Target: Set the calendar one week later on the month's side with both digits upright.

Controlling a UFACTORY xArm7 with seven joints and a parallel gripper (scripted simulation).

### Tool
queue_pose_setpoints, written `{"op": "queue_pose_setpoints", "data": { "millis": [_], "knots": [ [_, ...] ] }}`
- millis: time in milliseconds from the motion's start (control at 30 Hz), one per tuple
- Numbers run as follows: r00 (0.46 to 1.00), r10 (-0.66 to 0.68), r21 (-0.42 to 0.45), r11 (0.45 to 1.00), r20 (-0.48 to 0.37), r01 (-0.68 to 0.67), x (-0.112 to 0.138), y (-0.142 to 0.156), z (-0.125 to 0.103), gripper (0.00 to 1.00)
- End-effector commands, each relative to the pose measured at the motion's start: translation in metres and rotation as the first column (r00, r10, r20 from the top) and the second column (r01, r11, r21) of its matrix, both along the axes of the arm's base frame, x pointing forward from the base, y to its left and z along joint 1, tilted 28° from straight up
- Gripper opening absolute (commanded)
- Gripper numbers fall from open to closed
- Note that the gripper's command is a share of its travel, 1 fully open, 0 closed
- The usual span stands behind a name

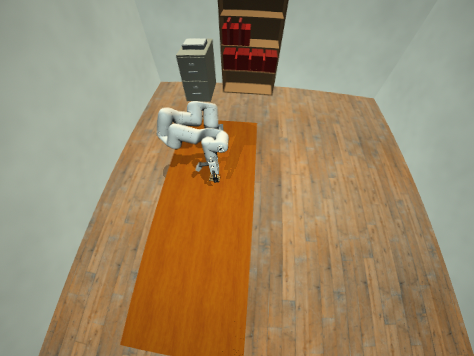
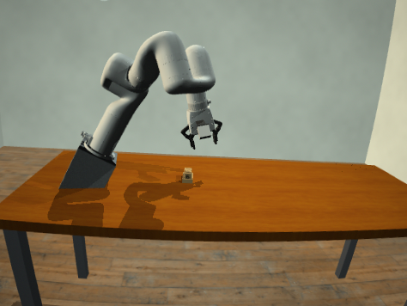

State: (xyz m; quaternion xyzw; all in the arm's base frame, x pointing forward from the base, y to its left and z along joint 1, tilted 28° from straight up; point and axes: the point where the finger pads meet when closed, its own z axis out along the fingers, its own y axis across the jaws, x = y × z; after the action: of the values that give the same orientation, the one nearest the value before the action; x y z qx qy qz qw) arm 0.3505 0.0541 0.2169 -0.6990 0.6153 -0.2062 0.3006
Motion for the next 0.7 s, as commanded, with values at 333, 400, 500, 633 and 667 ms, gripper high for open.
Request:
{"op": "queue_pose_setpoints", "data": {
  "millis": [333,400,500,633,667],
  "knots": [
    [0.996,-0.054,0.005,0.998,-0.071,0.055,-0.014,-0.008,-0.009,1.0],
    [0.996,-0.054,0.005,0.998,-0.071,0.055,-0.014,-0.008,-0.009,1.0],
    [0.988,-0.092,0.004,0.996,-0.122,0.094,-0.025,-0.014,-0.015,1.0],
    [0.988,-0.092,0.004,0.996,-0.122,0.094,-0.025,-0.014,-0.015,1.0],
    [0.988,-0.092,0.004,0.996,-0.122,0.094,-0.025,-0.014,-0.015,1.0]
  ]
}}
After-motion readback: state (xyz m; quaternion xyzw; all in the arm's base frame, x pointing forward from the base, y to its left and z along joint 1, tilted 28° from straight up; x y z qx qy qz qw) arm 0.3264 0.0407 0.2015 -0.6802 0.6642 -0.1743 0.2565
